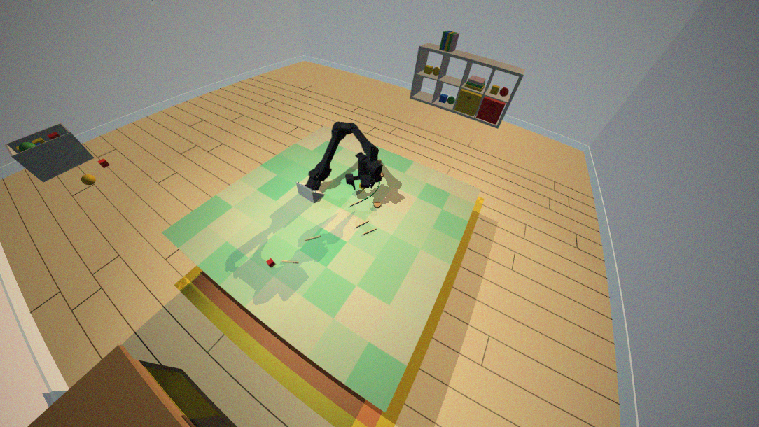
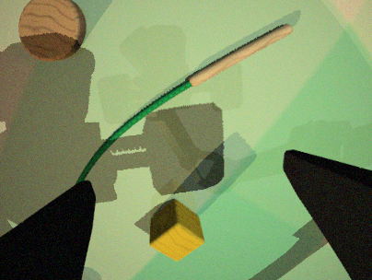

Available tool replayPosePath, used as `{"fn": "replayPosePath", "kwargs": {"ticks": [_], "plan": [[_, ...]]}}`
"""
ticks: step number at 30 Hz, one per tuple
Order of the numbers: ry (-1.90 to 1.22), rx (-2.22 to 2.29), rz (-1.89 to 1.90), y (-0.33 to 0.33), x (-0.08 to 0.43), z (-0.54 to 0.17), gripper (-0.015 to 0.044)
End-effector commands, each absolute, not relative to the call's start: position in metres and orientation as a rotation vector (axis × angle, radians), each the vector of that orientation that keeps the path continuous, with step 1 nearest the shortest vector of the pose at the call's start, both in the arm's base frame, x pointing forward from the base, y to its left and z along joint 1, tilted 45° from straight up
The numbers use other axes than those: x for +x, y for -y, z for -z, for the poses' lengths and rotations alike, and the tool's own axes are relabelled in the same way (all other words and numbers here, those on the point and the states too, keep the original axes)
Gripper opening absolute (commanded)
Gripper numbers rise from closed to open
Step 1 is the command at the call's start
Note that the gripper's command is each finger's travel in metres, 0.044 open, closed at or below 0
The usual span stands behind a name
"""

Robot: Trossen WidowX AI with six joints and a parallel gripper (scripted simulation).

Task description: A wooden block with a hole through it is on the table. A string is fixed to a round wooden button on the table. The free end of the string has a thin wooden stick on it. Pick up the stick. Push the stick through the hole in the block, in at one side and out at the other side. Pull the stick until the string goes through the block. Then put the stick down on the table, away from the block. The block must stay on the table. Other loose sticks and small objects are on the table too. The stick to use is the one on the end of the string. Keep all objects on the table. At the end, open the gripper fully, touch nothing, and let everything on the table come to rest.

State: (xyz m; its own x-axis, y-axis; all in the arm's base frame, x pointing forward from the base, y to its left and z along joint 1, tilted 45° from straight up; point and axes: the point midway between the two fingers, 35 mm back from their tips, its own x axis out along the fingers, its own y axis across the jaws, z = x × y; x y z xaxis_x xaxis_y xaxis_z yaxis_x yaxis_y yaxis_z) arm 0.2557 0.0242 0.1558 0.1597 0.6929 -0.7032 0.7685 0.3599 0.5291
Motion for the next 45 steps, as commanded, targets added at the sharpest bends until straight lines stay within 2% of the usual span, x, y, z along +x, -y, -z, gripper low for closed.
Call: {"fn": "replayPosePath", "kwargs": {"ticks": [1,5,24,36,45], "plan": [[-1.575,2.047,0.937,-0.0013,0.2633,-0.1307,0.0440],[-1.539,2.172,1.122,0.0016,0.2637,-0.1282,0.0440],[-1.538,2.177,1.129,0.0017,0.2638,-0.1281,0.0440],[-1.538,2.177,1.129,0.0017,0.2638,-0.1281,0.0125],[-1.538,2.177,1.129,0.0017,0.2638,-0.1281,0.0122]]}}
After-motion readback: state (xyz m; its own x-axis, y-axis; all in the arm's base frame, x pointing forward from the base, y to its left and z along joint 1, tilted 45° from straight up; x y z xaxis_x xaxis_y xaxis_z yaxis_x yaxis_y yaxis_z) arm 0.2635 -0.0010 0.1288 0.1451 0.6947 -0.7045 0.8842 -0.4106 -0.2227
